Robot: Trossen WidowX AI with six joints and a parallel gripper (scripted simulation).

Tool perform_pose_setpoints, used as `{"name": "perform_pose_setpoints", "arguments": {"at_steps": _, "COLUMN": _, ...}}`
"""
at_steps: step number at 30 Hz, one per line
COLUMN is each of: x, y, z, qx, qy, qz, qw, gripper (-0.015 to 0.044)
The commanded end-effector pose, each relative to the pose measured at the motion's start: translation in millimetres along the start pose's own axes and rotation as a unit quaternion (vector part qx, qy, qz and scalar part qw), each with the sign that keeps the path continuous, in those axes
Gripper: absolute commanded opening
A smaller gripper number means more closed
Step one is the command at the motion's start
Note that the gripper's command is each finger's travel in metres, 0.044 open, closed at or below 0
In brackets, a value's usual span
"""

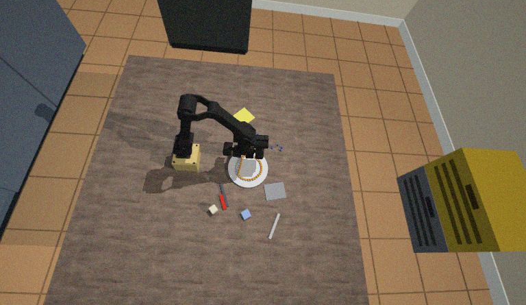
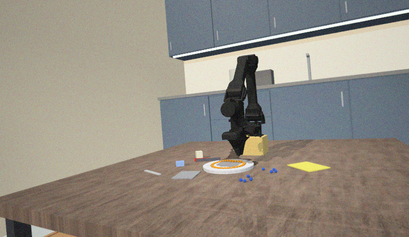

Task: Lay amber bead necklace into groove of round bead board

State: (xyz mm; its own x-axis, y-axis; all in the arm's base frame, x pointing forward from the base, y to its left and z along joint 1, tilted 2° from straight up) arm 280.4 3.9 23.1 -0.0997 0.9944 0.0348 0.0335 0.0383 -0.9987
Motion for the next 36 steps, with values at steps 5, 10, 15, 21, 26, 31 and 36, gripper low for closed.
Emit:
{"name": "perform_pose_setpoints", "arguments": {"at_steps": 5, "x": 0.4, "y": 13.8, "z": 2.8, "qx": 0.007, "qy": -0.001, "qz": -0.001, "qw": 1.0, "gripper": 0.012}}
{"name": "perform_pose_setpoints", "arguments": {"at_steps": 10, "x": 0.6, "y": 21.8, "z": 4.0, "qx": 0.009, "qy": -0.001, "qz": -0.002, "qw": 1.0, "gripper": 0.012}}
{"name": "perform_pose_setpoints", "arguments": {"at_steps": 15, "x": 0.8, "y": 28.6, "z": 5.2, "qx": 0.011, "qy": -0.002, "qz": -0.002, "qw": 1.0, "gripper": 0.012}}
{"name": "perform_pose_setpoints", "arguments": {"at_steps": 21, "x": 0.4, "y": 26.4, "z": 3.9, "qx": 0.008, "qy": -0.001, "qz": -0.001, "qw": 1.0, "gripper": 0.0067}}
{"name": "perform_pose_setpoints", "arguments": {"at_steps": 26, "x": 0.4, "y": 26.4, "z": 3.9, "qx": 0.008, "qy": -0.001, "qz": -0.001, "qw": 1.0, "gripper": 0.0}}
{"name": "perform_pose_setpoints", "arguments": {"at_steps": 31, "x": 0.4, "y": 26.4, "z": 3.9, "qx": 0.008, "qy": -0.001, "qz": -0.001, "qw": 1.0, "gripper": 0.0}}
{"name": "perform_pose_setpoints", "arguments": {"at_steps": 36, "x": 0.4, "y": 26.4, "z": 3.9, "qx": 0.008, "qy": -0.001, "qz": -0.001, "qw": 1.0, "gripper": 0.0}}
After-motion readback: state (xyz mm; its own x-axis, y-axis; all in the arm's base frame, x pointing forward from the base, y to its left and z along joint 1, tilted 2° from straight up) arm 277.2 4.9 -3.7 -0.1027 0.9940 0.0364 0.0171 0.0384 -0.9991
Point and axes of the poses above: the point midway between the two fingers, 35 mm back from their tips, its own y axis out along the fingers, its own z axis across the jaws, x = y × z, the point moved 3 cm from there along -y, back along the fingers, and after that the axes turned 10 degrees about -y, right-handed, at the moved point
